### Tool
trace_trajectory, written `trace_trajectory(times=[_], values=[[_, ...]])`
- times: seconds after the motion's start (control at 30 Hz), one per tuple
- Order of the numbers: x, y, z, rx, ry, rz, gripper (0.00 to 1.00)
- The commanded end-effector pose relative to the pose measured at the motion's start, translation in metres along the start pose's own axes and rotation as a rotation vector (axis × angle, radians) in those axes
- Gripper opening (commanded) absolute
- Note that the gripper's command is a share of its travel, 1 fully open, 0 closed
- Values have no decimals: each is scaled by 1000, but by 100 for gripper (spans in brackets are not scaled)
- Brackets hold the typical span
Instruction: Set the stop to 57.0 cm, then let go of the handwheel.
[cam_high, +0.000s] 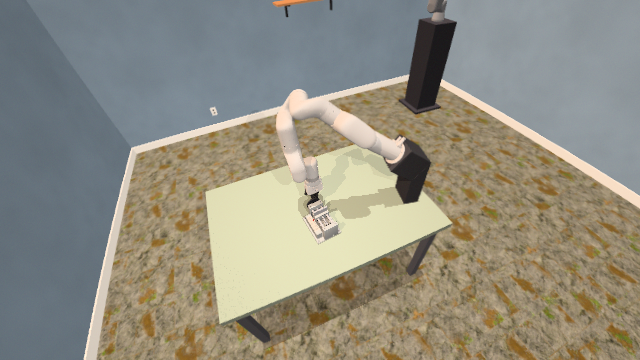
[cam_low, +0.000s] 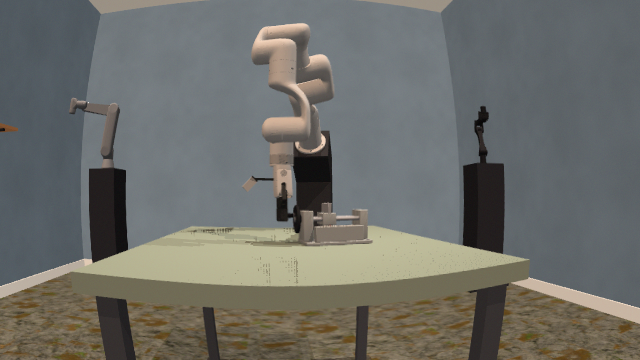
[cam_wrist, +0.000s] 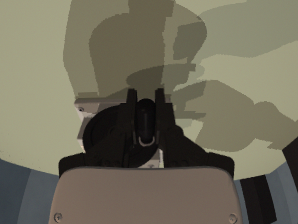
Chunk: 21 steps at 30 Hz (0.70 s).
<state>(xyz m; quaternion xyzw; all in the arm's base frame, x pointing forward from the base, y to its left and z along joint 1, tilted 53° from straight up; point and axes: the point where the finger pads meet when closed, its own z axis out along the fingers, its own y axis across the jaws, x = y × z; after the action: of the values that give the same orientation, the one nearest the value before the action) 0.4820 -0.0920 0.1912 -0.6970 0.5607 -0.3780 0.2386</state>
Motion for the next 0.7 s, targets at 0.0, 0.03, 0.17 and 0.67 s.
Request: trace_trajectory(times=[0.0,0.03,0.17,0.67], values=[[0,-1,-2,1,1,0,6],[0,-1,-2,1,1,0,6],[0,-2,-3,1,1,0,6],[0,-4,-6,1,1,0,6]])
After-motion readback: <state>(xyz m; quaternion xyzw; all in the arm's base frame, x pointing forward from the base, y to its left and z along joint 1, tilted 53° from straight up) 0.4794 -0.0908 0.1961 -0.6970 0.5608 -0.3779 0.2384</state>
